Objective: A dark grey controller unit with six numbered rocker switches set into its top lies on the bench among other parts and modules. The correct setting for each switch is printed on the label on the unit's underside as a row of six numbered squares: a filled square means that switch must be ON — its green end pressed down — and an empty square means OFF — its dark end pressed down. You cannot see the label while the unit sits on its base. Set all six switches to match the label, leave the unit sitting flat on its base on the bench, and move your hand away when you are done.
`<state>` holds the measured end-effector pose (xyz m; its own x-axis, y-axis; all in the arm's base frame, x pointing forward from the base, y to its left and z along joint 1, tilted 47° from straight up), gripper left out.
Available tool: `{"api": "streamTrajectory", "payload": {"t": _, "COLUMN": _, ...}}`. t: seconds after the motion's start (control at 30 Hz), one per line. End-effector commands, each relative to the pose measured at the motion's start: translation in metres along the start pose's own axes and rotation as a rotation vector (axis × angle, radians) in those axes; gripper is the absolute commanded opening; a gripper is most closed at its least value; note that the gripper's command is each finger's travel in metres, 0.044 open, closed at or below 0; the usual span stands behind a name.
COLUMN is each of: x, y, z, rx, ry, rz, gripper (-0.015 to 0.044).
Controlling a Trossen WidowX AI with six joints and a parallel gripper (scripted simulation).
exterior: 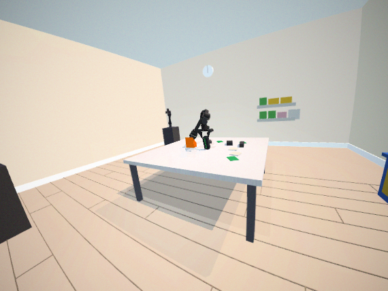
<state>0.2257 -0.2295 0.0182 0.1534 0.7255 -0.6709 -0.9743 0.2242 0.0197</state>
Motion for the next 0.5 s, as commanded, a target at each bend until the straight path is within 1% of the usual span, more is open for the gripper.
{"api": "streamTrajectory", "payload": {"t": 0.0, "x": 0.0061, "y": 0.0006, "z": -0.004, "rx": 0.009, "ry": 0.002, "rz": 0.014, "gripper": 0.0338}}
{"api": "streamTrajectory", "payload": {"t": 0.47, "x": 0.0094, "y": 0.0003, "z": -0.0125, "rx": 0.009, "ry": 0.028, "rz": 0.012, "gripper": 0.0338}}
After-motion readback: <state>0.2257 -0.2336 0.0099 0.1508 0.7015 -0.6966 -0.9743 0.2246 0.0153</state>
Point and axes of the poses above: the point midway between the two fingers, 35 mm back from their tips, its own x axis out along the fingers, its own y axis across the jaws, z = x × y, the point moved 6 cm from there along -x, back along the fingers, and after that the axes turned 3 degrees about x, right-handed, at the moved point
